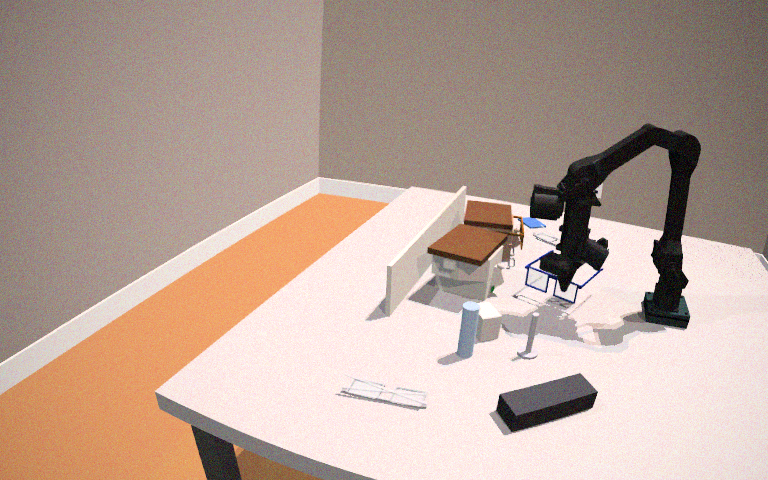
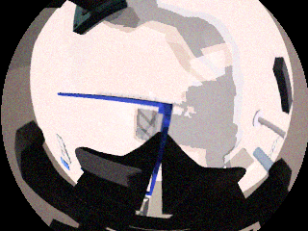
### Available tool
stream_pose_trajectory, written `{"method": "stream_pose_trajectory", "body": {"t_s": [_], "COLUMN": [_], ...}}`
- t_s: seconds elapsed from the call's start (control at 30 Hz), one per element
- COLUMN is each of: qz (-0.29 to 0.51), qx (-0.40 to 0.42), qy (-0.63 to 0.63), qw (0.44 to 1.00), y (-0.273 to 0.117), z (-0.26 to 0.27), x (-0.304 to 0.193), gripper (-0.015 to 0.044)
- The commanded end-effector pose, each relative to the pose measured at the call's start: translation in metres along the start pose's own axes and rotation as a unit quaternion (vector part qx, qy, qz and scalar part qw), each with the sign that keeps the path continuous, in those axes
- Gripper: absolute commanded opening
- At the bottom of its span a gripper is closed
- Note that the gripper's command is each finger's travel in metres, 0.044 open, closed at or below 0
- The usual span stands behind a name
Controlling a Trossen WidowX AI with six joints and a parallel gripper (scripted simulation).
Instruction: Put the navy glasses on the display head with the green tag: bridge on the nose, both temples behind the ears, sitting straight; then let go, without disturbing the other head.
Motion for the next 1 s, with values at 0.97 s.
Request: {"method": "stream_pose_trajectory", "body": {"t_s": [0.97], "qz": [-0.001], "qx": [0.000], "qy": [-0.014], "qw": [1.000], "y": [0.019], "z": [0.002], "x": [0.003], "gripper": [0.0107]}}
Point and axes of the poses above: the point midway between the two fingers, 35 mm back from their tips, its own y axis out along the fingers, its own z axis across the jaws, x = y × z, the point moved 5 cm from there along -y, back along the fingers, and after that the axes turned 9 degrees about -y, right-handed, at the moved point
